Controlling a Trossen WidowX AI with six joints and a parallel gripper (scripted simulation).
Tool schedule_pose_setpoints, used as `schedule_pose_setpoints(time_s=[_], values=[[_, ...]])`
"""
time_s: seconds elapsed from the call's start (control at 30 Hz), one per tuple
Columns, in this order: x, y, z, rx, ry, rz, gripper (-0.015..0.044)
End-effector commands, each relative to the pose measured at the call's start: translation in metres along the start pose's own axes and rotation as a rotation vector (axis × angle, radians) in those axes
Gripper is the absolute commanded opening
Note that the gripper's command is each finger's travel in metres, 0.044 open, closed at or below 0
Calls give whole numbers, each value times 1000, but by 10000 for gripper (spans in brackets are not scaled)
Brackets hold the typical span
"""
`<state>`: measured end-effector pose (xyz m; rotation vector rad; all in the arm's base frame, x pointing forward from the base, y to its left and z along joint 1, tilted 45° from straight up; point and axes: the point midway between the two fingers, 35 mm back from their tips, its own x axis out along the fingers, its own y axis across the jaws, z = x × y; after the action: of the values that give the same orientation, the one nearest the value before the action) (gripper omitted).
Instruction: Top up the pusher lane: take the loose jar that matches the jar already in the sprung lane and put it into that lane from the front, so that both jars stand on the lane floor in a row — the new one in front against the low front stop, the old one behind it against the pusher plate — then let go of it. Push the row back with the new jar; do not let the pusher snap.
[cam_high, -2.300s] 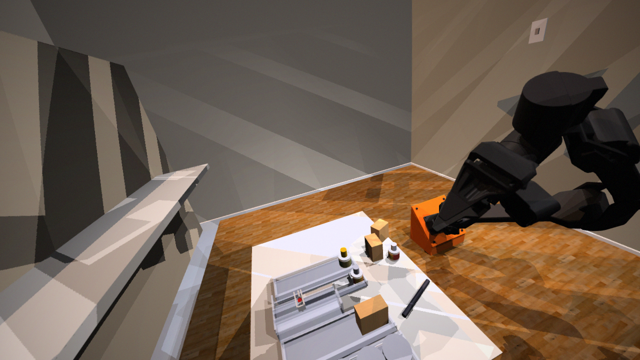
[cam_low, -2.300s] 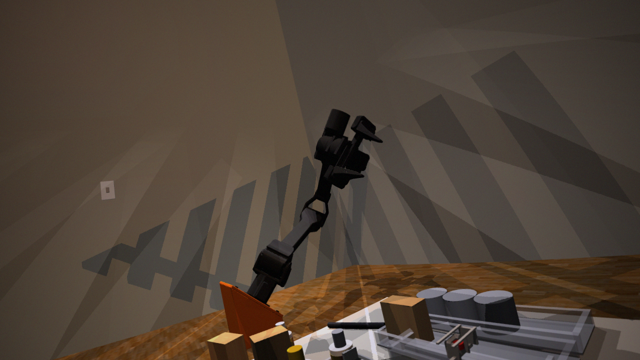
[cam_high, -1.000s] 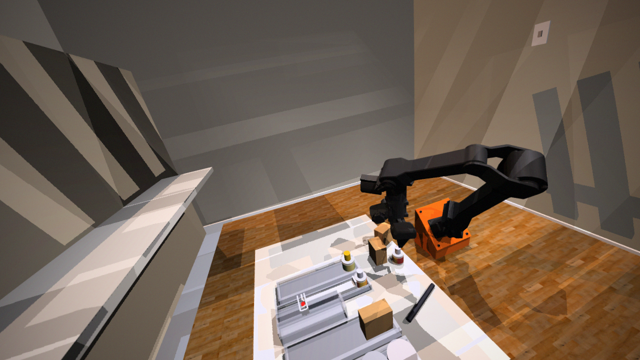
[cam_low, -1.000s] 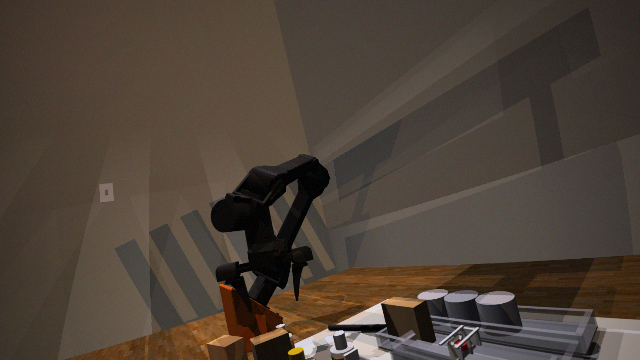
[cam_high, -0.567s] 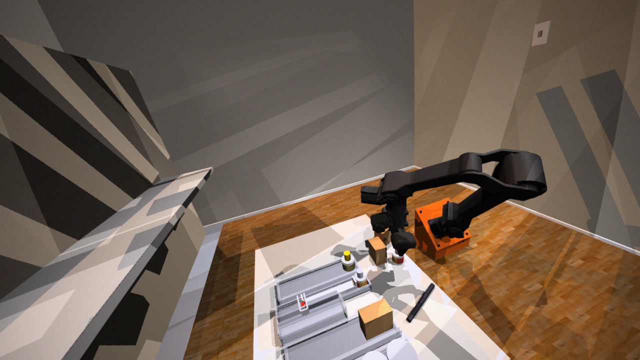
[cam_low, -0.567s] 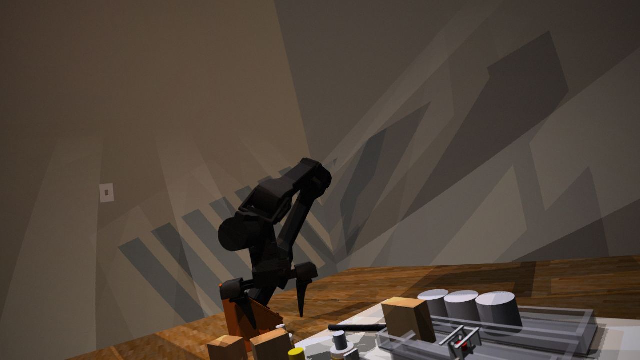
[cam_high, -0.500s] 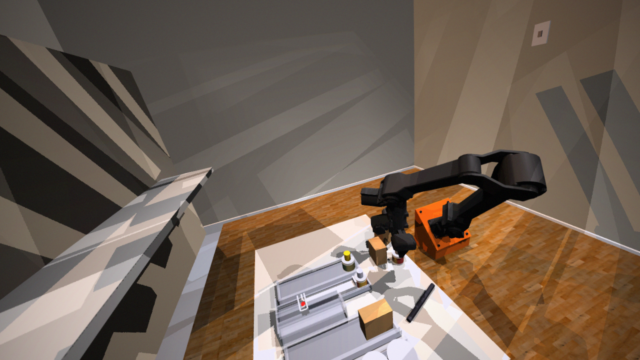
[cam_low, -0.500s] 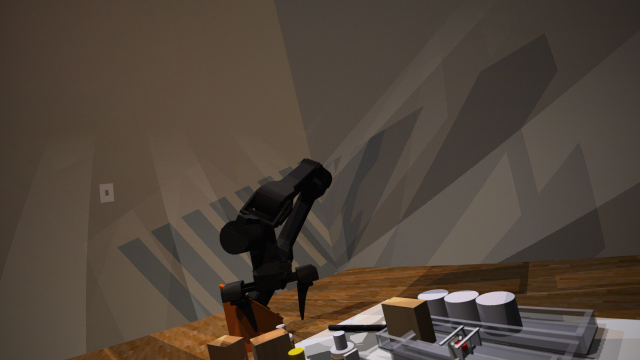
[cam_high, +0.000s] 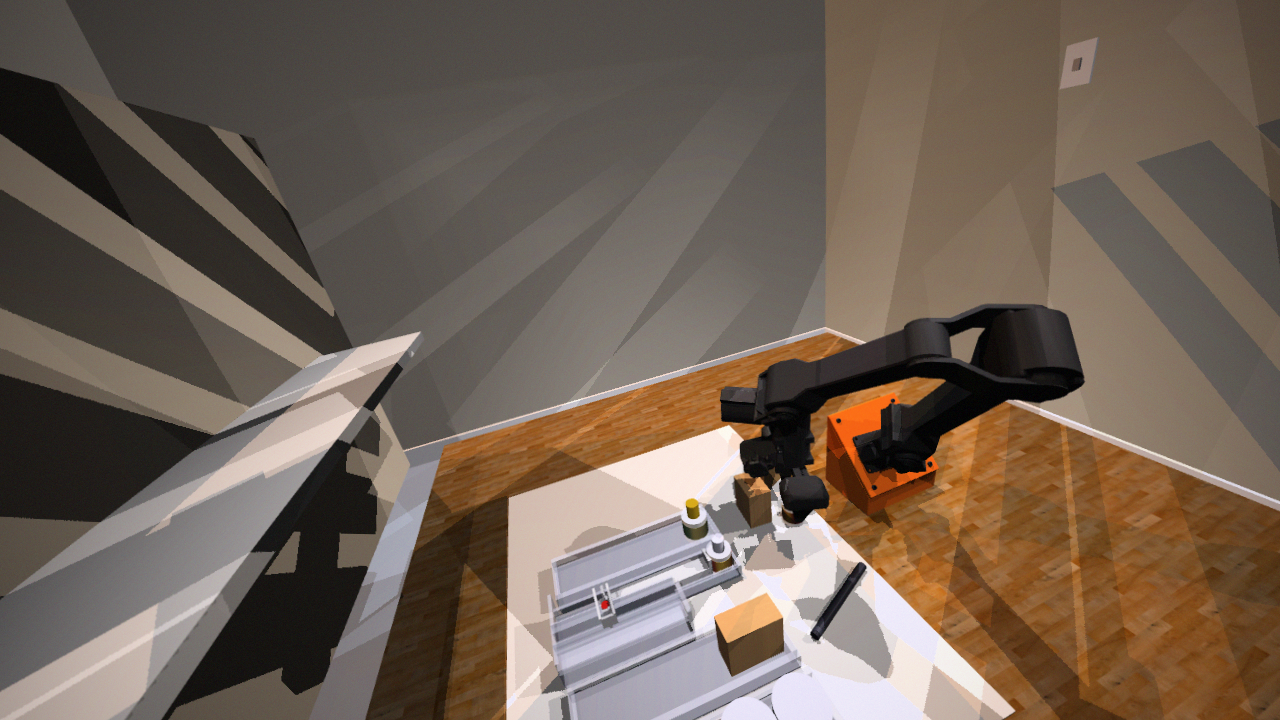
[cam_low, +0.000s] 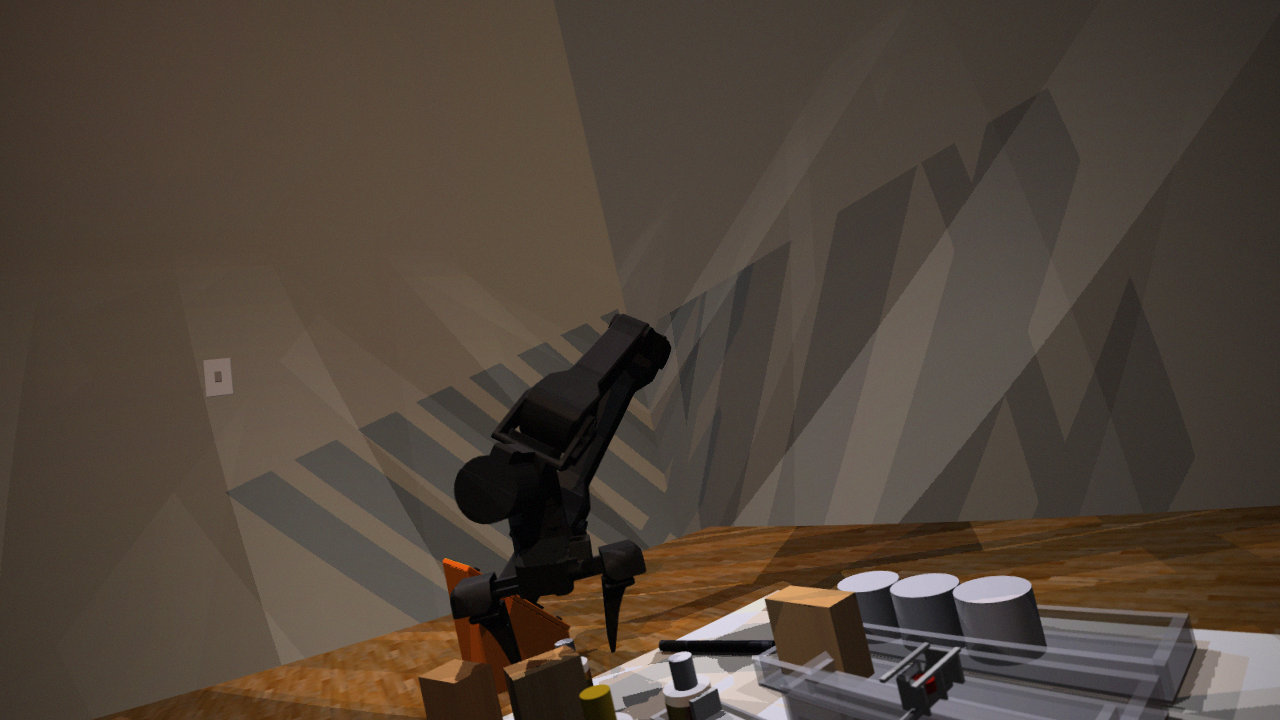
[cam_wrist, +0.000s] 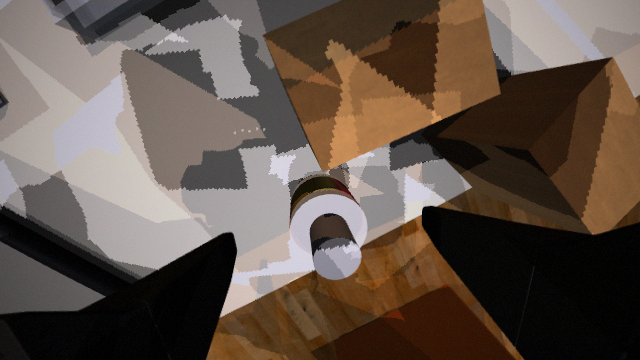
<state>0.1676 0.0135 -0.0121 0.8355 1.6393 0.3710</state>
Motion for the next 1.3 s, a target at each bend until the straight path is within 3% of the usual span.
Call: schedule_pose_setpoints(time_s=[0.0,0.27,0.63,0.83,0.97,1.27], values=[[9,1,-2,10,4,7,440],[19,1,-3,10,5,8,440],[19,1,-3,10,5,8,151],[19,1,-3,10,5,8,111],[11,0,-1,11,2,5,6],[-37,-8,4,13,-2,-5,0]])
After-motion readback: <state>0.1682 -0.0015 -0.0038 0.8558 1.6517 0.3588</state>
